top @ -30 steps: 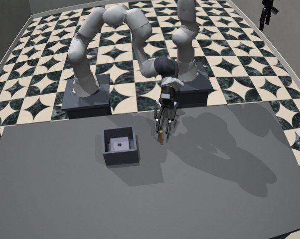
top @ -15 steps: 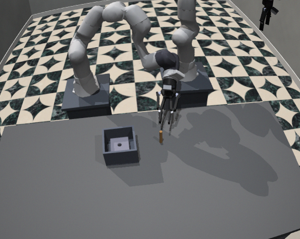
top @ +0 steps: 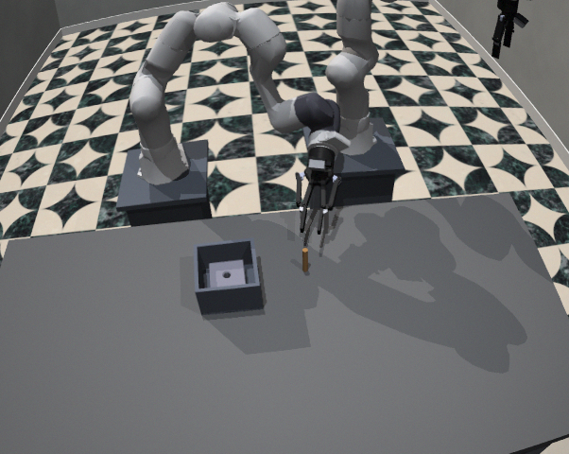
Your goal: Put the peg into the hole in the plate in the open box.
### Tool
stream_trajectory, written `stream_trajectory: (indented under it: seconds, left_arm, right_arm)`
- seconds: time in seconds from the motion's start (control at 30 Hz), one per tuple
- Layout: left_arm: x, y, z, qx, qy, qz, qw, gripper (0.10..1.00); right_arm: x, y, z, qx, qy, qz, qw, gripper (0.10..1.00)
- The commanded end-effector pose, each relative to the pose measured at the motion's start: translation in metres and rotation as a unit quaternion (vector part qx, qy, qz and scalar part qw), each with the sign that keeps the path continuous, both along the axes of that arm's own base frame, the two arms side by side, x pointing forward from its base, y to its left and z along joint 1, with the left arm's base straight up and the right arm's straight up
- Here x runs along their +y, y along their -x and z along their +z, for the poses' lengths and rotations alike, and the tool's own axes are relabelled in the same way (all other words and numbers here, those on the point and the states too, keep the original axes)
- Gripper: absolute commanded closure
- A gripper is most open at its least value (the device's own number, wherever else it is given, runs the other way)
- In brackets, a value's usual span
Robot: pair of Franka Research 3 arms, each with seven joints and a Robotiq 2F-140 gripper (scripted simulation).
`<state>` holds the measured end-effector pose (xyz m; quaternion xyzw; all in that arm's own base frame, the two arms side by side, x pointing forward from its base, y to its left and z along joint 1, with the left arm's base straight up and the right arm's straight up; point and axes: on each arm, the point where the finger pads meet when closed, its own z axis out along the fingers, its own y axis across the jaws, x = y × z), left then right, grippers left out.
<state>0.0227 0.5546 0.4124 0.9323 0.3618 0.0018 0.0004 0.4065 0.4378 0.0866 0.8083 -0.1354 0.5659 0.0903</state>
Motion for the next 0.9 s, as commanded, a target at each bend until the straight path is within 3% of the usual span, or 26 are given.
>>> stream_trajectory:
  seconds: [0.0,0.27,0.43,0.57,0.7,0.77,0.87]
  left_arm:
    - [0.000,0.001,0.001,0.002,0.000,0.003,1.0000,0.098]
    - [0.000,0.001,0.001,0.002,0.000,0.003,1.0000,0.098]
    - [0.000,0.001,0.001,0.002,0.000,0.003,1.0000,0.098]
    - [0.000,0.001,0.001,0.002,0.000,0.003,1.0000,0.098]
    - [0.000,0.001,0.001,0.002,0.000,0.003,1.0000,0.098]
    - [0.000,0.001,0.001,0.002,0.000,0.003,1.0000,0.098]
    - [0.000,0.001,0.001,0.002,0.000,0.003,1.0000,0.098]
  right_arm:
    - [-0.001,0.001,0.001,0.001,0.004,-0.001,1.0000,0.771]
    - [-0.001,0.001,0.001,0.003,0.003,-0.001,1.0000,0.771]
    - [-0.002,0.000,0.004,0.019,-0.002,-0.001,0.9998,0.771]
    - [-0.001,0.001,0.009,0.044,-0.011,-0.001,0.9990,0.771]
    - [-0.002,0.001,0.016,0.086,-0.025,-0.001,0.9960,0.771]
    - [-0.002,0.001,0.016,0.086,-0.025,-0.001,0.9960,0.771]
    - [-0.002,0.001,0.023,0.128,-0.039,-0.001,0.9910,0.771]
